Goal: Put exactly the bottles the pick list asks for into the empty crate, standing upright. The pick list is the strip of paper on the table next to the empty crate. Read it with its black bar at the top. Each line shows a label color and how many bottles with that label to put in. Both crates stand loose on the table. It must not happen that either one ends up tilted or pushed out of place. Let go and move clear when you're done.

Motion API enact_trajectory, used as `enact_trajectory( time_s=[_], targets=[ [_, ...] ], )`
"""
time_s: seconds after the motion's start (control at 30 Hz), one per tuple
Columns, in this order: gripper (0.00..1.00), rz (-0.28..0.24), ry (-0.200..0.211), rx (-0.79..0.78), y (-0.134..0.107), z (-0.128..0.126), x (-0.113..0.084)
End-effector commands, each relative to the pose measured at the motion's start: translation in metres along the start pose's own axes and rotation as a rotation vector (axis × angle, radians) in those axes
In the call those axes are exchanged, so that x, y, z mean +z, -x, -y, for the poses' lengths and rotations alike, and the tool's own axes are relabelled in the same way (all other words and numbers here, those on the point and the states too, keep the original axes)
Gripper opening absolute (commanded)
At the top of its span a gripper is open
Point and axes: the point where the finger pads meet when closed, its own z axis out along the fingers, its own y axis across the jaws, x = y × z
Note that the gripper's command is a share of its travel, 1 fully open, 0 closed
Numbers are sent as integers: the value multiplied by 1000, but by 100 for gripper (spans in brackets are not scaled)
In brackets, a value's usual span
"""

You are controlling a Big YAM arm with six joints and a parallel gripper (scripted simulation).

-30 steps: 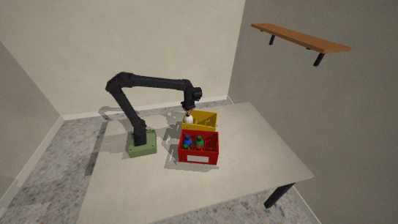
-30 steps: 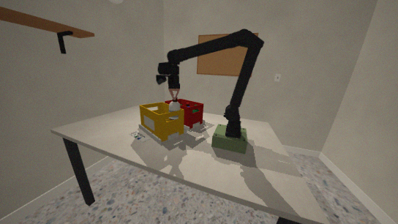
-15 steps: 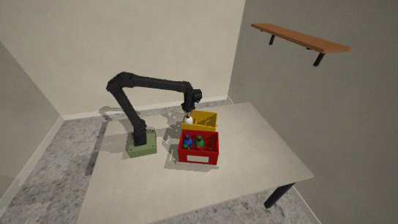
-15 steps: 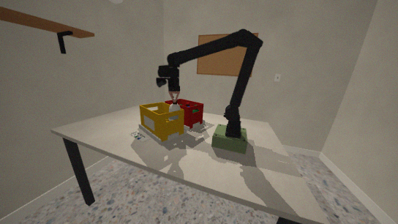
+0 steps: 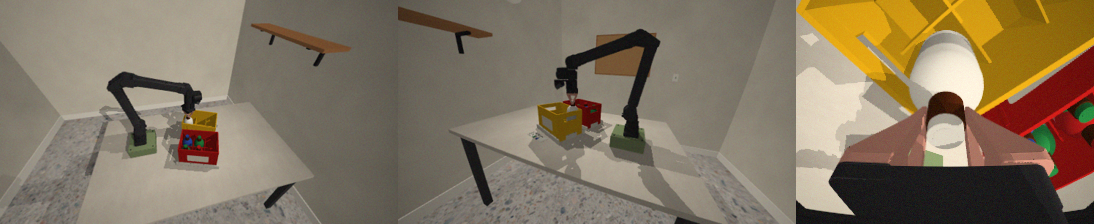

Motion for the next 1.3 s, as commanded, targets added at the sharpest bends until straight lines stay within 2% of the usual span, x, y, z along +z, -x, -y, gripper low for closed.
enact_trajectory(
  time_s=[0.0,0.03,0.13,0.2,0.33,0.47,0.57,0.6,0.67,0.9,1.13,1.17,1.27],
  targets=[
    [0,32,-14,6,5,-1,-8],
    [0,70,-29,5,16,3,-25],
    [0,31,-13,6,5,-1,-3],
    [0,25,-10,6,5,-1,1],
    [0,54,-22,6,10,1,-7],
    [0,29,-12,5,5,-1,7],
    [0,34,-14,6,7,0,7],
    [0,60,-25,6,13,2,-4],
    [0,39,-16,6,5,-1,8],
    [0,32,-13,6,5,-1,17],
    [0,41,-17,5,8,0,19],
    [0,61,-25,6,15,3,11],
    [0,27,-12,6,5,-1,28]
  ],
)
